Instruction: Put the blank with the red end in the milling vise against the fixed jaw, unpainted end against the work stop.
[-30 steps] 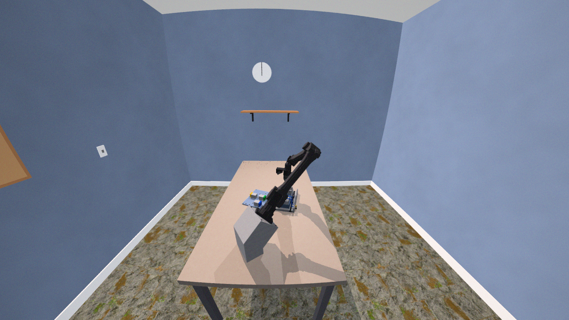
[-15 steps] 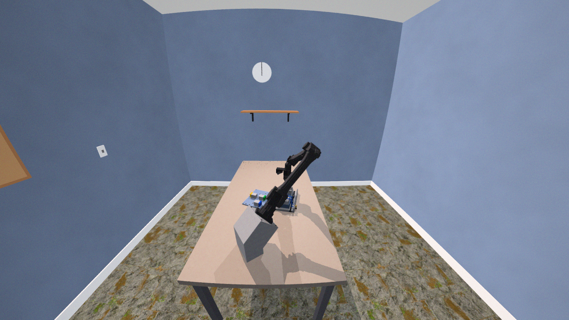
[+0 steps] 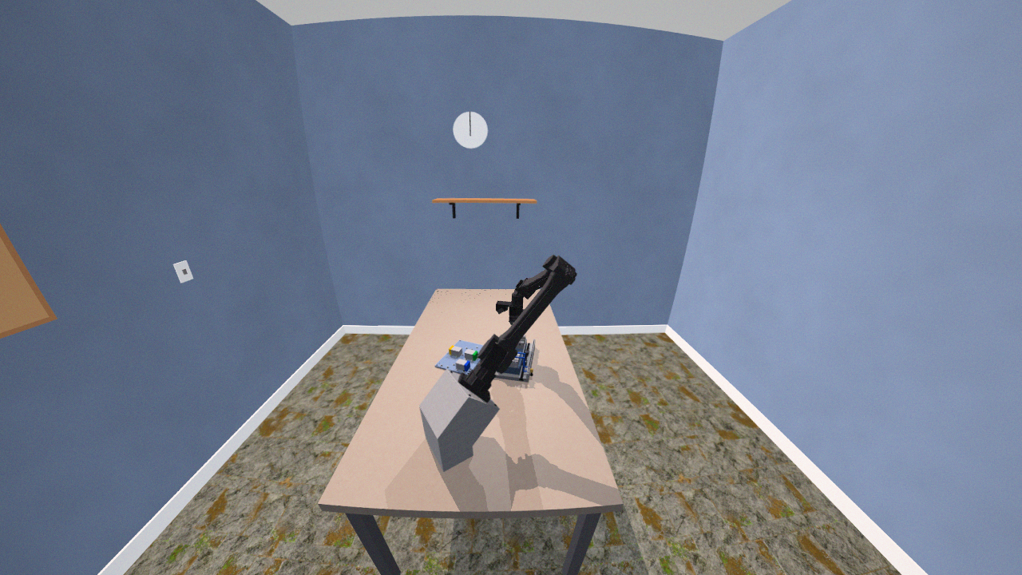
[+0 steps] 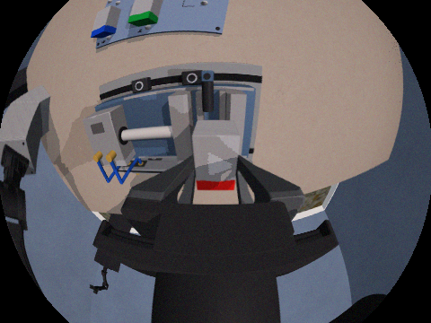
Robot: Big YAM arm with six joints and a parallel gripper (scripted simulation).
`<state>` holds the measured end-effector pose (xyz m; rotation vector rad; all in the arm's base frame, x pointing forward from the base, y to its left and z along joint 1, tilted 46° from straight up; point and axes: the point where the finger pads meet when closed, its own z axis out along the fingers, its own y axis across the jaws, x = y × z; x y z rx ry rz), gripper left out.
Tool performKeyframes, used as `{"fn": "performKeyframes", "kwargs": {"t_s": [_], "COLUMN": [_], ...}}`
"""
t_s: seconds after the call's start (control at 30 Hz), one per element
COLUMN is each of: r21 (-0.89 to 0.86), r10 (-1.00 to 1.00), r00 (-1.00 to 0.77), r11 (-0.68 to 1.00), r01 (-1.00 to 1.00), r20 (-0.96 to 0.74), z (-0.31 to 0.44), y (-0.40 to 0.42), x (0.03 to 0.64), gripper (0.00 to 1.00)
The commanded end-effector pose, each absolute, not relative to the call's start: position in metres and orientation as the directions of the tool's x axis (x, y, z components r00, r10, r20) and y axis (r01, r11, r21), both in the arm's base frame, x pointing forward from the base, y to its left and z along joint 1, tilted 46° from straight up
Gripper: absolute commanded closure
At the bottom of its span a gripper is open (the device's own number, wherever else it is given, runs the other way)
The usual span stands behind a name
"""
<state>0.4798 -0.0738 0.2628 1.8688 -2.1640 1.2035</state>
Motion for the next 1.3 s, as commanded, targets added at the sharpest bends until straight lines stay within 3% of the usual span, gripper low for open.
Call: {"fn": "performKeyframes", "kwargs": {"t_s": [0.0, 1.27], "r21": [-0.553, -0.539], "r10": [-0.827, -0.827], "r00": [-0.289, -0.276], "r11": [-0.032, -0.039], "r01": [-0.833, -0.841], "r20": [0.483, 0.49], "z": [0.283, 0.271], "y": [-0.075, -0.077], "x": [0.49, 0.478], "gripper": [1.0, 1.0]}}
